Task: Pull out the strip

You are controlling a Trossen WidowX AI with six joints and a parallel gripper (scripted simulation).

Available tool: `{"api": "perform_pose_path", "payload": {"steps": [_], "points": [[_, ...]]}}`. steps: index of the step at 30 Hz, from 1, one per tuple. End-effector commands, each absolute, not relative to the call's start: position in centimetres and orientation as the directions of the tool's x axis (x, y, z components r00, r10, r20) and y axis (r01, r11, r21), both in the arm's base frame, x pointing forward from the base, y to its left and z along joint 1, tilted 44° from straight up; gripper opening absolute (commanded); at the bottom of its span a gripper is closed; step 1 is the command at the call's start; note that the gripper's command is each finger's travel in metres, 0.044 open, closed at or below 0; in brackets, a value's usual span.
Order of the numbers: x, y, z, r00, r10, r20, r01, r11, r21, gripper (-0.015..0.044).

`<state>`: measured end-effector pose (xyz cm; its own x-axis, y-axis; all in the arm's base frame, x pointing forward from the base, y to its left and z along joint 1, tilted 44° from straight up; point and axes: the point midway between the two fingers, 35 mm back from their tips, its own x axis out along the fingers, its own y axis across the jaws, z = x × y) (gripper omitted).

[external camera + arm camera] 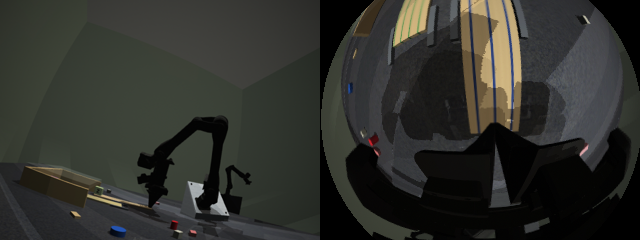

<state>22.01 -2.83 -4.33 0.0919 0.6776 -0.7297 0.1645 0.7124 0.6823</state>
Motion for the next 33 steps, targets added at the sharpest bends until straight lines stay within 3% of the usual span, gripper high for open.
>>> {"api": "perform_pose_path", "payload": {"steps": [1,33], "points": [[20.4,-2.0,-4.7,0.050,0.686,-0.726,0.177,0.709,0.682,0.0000],[16.7,-1.5,-4.4,0.049,0.686,-0.726,0.179,0.709,0.682,0.0000]]}}
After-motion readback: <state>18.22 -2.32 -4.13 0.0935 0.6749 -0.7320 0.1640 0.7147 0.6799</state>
